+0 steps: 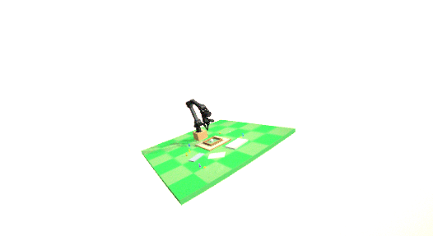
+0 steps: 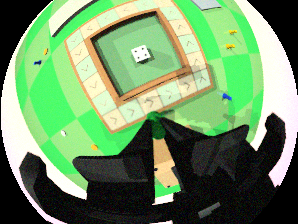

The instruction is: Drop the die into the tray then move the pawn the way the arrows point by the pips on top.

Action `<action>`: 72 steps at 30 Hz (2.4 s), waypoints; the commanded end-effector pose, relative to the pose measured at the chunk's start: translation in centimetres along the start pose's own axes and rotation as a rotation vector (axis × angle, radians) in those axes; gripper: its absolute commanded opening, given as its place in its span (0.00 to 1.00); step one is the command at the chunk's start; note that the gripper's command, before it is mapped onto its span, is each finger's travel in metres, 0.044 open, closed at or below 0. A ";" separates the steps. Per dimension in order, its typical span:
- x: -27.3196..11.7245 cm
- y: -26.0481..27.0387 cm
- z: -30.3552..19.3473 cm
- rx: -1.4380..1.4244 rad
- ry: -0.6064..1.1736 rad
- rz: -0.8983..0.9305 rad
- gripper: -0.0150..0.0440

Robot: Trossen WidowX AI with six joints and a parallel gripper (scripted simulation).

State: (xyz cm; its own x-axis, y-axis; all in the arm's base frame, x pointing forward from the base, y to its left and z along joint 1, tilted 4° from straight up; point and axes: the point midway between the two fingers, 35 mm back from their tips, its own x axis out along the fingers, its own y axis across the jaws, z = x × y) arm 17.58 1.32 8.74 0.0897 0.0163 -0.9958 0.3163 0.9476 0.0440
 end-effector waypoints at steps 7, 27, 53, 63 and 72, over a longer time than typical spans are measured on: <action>1.6 -2.7 1.5 -0.003 0.010 -0.003 0.25; 4.2 -9.0 2.9 -0.003 0.008 -0.007 0.25; 9.2 -13.9 2.3 -0.003 0.003 -0.009 0.25; 9.9 -13.9 2.3 -0.003 0.003 -0.009 0.25; 11.2 -13.9 2.3 -0.003 0.003 -0.008 0.25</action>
State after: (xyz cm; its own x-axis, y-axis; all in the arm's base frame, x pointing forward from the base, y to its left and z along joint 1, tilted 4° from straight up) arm 16.35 -12.61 -2.27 0.0872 0.0007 -0.9962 0.3122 0.9496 0.0280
